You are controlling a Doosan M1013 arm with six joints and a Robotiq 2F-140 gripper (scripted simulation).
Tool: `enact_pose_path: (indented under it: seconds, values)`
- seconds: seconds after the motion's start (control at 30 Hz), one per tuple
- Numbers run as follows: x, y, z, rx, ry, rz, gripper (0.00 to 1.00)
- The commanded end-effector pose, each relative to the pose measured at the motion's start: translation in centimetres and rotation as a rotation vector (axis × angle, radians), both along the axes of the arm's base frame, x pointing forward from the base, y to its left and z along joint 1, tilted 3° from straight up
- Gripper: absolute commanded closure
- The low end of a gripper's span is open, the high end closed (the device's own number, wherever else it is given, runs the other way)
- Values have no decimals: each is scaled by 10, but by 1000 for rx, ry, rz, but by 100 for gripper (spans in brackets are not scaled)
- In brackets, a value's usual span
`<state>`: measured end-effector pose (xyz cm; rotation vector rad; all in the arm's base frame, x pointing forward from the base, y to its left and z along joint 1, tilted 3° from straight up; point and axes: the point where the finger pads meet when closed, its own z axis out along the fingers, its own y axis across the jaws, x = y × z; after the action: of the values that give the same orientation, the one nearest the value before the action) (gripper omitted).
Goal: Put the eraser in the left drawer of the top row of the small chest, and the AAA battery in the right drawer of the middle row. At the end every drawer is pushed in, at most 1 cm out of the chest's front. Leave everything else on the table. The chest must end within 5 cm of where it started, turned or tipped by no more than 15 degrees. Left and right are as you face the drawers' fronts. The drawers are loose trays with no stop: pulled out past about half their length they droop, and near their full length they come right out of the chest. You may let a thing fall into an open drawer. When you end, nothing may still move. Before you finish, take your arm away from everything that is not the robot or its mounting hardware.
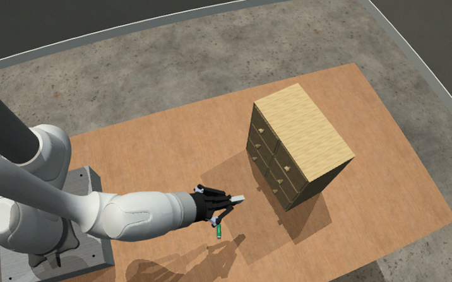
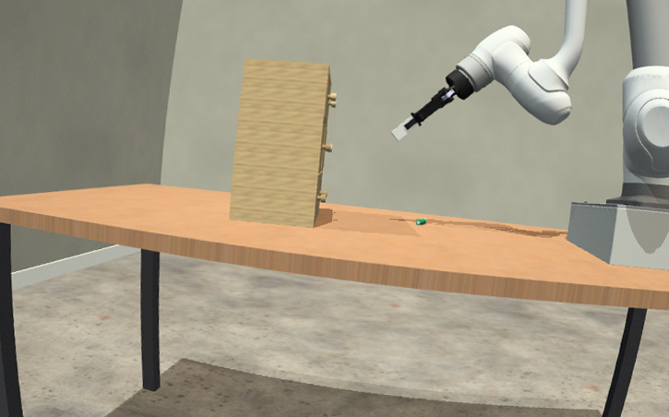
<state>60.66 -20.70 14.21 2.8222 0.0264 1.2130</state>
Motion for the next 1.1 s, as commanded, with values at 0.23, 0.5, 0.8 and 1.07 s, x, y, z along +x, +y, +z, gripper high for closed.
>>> enact_pose_path:
  seconds: [0.23,0.5,0.8,1.07]
  values:
    - [-10,2,10,17,147,2,100]
    - [-16,2,16,18,228,-3,100]
    - [-33,3,32,18,419,-16,100]
    - [-46,3,44,19,577,-26,100]
